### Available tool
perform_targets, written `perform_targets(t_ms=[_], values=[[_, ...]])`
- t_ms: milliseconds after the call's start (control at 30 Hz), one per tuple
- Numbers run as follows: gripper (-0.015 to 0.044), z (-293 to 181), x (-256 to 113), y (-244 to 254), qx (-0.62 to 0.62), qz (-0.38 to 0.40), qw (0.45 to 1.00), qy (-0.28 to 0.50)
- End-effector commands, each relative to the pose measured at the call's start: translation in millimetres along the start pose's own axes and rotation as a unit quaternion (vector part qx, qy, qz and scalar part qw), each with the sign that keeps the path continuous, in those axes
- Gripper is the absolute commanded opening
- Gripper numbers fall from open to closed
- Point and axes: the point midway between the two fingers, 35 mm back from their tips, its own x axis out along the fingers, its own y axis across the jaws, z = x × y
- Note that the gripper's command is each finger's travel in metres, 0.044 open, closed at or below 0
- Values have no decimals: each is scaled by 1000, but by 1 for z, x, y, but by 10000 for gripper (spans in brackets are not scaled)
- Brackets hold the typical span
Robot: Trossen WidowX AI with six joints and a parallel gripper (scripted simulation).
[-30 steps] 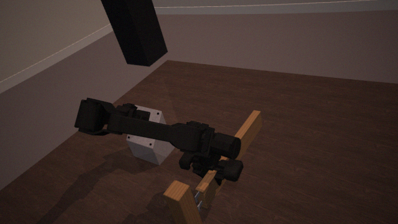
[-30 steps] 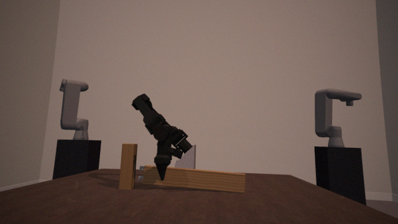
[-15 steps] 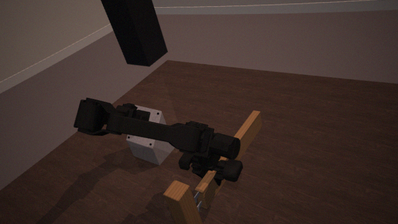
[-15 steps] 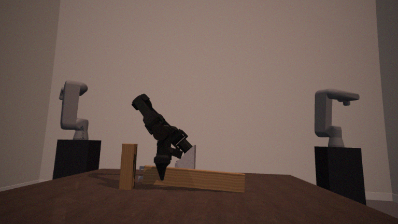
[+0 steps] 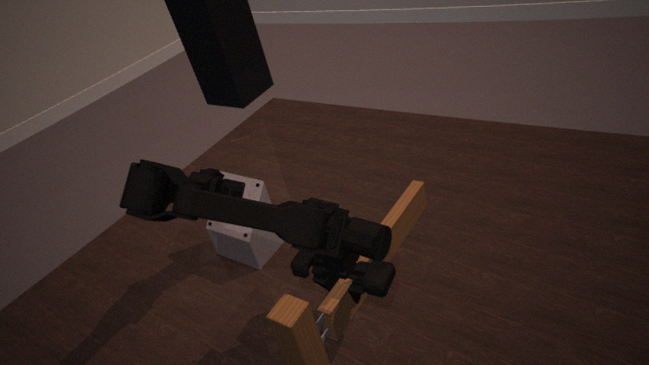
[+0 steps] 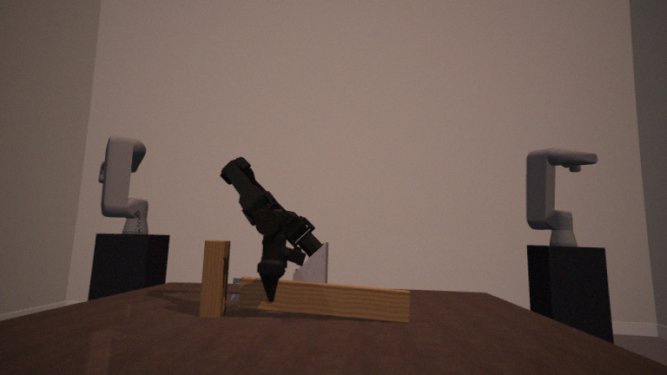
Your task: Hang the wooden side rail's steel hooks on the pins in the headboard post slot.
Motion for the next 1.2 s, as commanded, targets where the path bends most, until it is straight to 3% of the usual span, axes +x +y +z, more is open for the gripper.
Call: perform_targets(t_ms=[0,1167], values=[[0,-1,-4,-3,-5,-5,1000,1],[0,-5,-4,-2,-5,-5,1000,1]])
